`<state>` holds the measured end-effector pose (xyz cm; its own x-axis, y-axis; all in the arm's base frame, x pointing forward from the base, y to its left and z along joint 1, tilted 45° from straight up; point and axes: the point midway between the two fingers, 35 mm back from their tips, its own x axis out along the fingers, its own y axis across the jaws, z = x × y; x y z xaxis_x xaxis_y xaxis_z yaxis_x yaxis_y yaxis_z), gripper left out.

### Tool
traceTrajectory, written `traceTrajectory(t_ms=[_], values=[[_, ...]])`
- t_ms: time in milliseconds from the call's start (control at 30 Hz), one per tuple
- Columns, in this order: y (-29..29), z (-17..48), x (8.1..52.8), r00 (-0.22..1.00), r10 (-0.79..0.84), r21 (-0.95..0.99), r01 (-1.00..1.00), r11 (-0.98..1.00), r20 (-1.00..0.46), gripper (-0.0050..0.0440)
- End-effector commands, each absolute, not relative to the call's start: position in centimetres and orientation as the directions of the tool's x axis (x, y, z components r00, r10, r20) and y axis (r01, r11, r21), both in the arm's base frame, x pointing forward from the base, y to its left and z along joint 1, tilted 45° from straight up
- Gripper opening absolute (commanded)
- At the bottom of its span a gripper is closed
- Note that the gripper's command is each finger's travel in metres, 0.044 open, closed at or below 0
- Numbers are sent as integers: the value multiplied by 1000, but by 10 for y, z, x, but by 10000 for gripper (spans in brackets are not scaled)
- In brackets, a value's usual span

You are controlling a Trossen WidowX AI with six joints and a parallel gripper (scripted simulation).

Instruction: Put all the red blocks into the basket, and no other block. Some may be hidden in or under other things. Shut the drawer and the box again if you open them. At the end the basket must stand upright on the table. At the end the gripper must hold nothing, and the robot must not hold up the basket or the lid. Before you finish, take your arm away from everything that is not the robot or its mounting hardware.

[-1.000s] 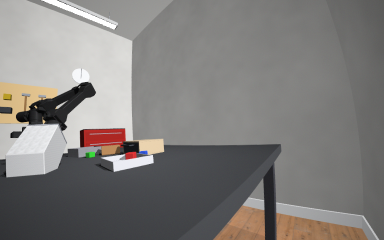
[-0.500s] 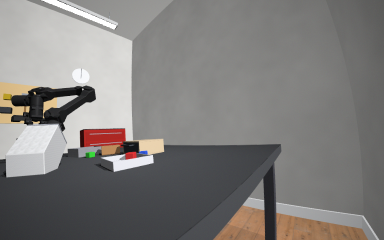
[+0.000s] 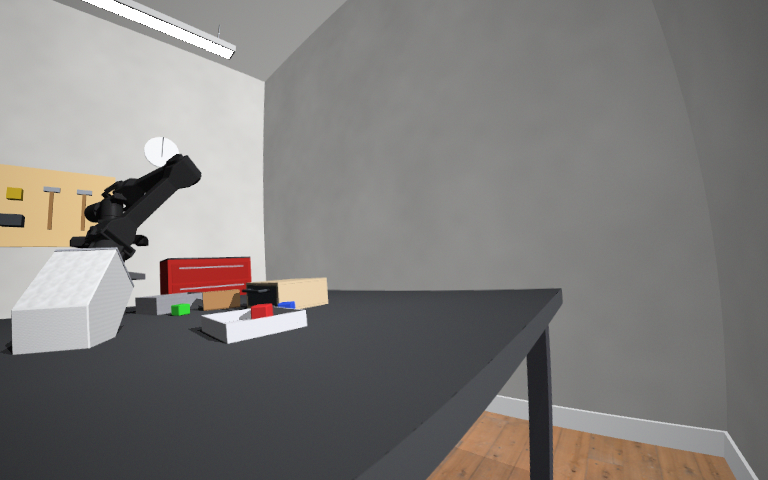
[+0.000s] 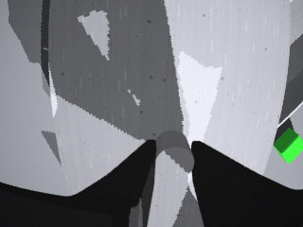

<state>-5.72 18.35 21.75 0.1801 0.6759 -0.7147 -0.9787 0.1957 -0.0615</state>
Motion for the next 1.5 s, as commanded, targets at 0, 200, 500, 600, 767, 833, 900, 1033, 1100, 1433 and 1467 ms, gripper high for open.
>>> traceTrajectory(t_ms=[0,200,500,600,767,833,900,1033,1100,1433,1467], values=[[193,239,-31,172,691,86,-943,323,-702,0],[201,256,3,172,691,228,-865,447,-702,0],[207,276,64,172,691,402,-705,584,-702,0],[207,283,93,172,691,478,-604,637,-702,0],[207,284,98,172,691,478,-604,637,-702,0],[207,284,98,172,691,478,-604,637,-702,0],[216,275,100,172,691,478,-604,637,-702,0],[233,258,104,172,691,478,-604,637,-702,0],[233,258,104,172,691,478,-604,637,-702,0],[233,258,104,172,691,478,-604,637,-702,0],[233,258,104,172,691,478,-604,637,-702,0]])
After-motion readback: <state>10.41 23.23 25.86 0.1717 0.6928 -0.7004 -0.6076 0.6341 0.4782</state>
